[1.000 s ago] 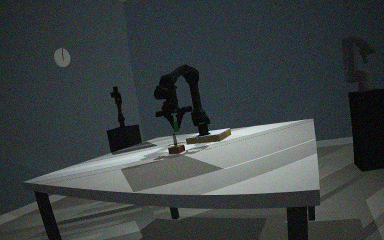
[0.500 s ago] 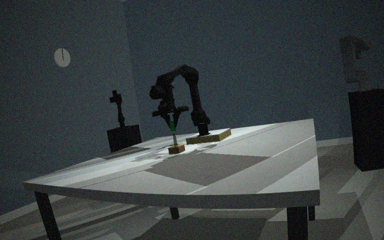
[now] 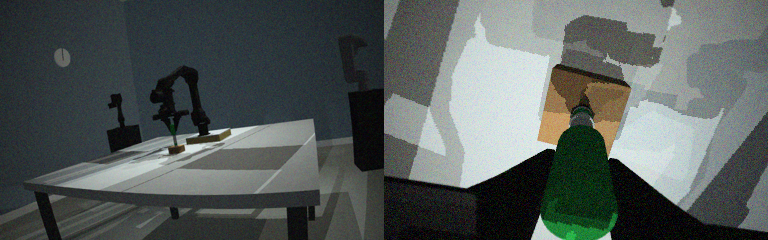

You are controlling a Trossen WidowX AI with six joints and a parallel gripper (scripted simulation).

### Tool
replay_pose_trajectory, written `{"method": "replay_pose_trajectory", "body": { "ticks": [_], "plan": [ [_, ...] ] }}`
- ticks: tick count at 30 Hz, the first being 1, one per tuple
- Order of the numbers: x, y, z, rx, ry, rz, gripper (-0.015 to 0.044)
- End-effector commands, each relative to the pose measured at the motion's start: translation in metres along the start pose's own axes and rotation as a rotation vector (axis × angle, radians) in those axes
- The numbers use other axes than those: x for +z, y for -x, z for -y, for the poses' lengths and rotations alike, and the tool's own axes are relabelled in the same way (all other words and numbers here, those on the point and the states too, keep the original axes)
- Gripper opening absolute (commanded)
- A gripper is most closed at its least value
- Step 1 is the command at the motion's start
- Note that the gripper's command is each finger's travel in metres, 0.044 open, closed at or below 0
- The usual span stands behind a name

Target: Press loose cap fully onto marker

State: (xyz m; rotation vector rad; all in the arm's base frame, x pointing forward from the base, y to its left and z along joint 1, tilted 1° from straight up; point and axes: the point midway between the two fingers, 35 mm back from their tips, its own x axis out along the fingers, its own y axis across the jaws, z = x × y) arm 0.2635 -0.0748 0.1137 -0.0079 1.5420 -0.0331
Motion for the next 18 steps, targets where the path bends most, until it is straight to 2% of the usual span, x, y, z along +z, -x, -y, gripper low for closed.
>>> {"method": "replay_pose_trajectory", "body": {
  "ticks": [1, 18],
  "plan": [
    [0.000, -0.008, 0.000, 0.000, 0.004, 0.000, 0.0000],
    [-0.001, -0.035, 0.000, 0.000, 0.004, 0.000, 0.0000]
  ]
}}
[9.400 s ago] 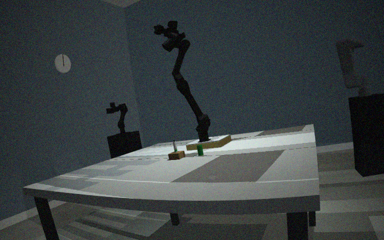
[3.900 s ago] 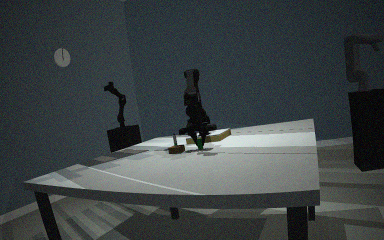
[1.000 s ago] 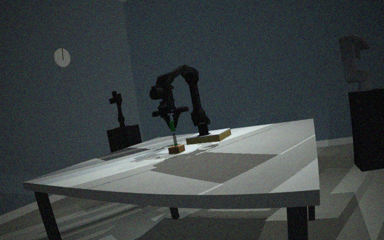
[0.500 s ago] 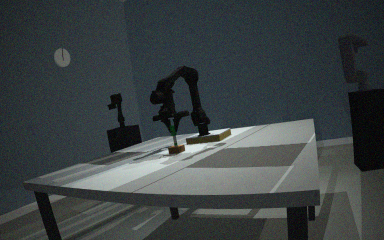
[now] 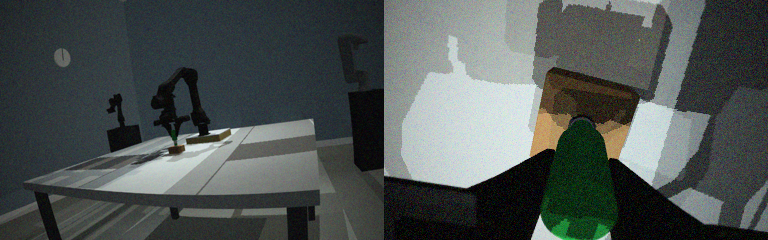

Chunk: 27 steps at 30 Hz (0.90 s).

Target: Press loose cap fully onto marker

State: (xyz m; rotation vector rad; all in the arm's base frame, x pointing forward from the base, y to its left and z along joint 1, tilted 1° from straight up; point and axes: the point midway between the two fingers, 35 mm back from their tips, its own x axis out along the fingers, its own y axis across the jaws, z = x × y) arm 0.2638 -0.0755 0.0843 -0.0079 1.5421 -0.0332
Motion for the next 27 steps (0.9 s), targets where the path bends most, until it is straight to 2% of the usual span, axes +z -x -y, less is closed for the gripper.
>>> {"method": "replay_pose_trajectory", "body": {
  "ticks": [1, 11, 27],
  "plan": [
    [-0.0008, -0.0073, 0.0000, 0.000, 0.004, 0.000, 0.0000],
    [-0.0009, -0.0083, -0.0001, 0.000, 0.004, 0.000, 0.0000],
    [-0.0012, -0.0076, -0.0003, 0.001, 0.000, -0.002, 0.0420]
  ]
}}
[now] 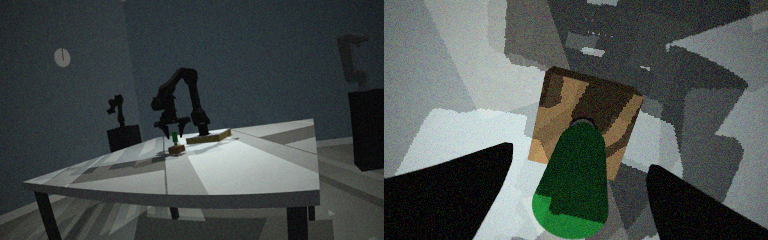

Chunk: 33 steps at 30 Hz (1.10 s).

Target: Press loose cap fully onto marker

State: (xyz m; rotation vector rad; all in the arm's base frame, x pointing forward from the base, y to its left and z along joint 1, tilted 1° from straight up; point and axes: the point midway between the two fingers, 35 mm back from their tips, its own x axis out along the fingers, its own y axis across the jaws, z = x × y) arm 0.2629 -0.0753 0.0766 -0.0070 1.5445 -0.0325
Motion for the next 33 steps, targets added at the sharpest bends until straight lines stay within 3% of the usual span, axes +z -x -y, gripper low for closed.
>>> {"method": "replay_pose_trajectory", "body": {
  "ticks": [1, 4, 10, 15, 31, 33],
  "plan": [
    [0.000, 0.000, 0.000, 0.000, 0.000, 0.000, 0.0440],
    [0.001, 0.008, 0.000, 0.000, 0.000, 0.000, 0.0440],
    [0.000, 0.073, 0.000, 0.000, 0.000, 0.000, 0.0440],
    [0.000, 0.075, 0.000, 0.000, 0.000, 0.000, 0.0440],
    [0.001, 0.066, -0.003, 0.000, -0.099, 0.002, 0.0020],
    [0.001, 0.066, -0.003, 0.000, -0.099, 0.002, 0.0000]
  ]
}}
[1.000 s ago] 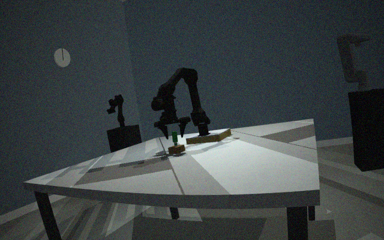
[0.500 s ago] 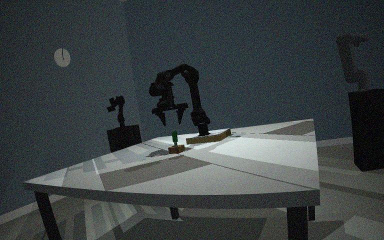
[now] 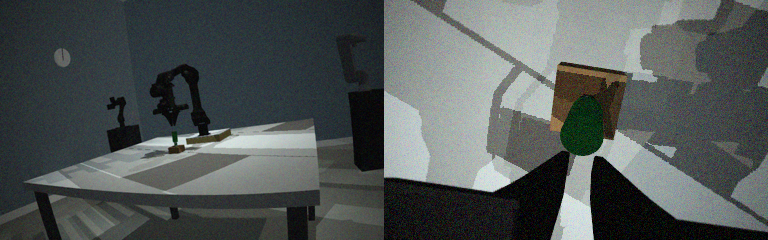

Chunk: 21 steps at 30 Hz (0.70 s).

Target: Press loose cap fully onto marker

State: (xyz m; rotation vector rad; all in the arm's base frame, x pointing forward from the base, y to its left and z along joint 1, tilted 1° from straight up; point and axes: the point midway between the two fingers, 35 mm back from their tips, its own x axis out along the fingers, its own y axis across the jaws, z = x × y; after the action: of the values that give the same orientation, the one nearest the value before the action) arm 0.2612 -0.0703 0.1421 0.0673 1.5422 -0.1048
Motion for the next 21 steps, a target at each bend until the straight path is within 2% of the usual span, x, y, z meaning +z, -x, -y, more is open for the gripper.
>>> {"method": "replay_pose_trajectory", "body": {
  "ticks": [1, 21],
  "plan": [
    [0.000, 0.000, 0.000, 0.000, -0.005, 0.003, 0.0000],
    [0.001, -0.012, 0.000, 0.000, -0.005, 0.003, 0.0000]
  ]
}}
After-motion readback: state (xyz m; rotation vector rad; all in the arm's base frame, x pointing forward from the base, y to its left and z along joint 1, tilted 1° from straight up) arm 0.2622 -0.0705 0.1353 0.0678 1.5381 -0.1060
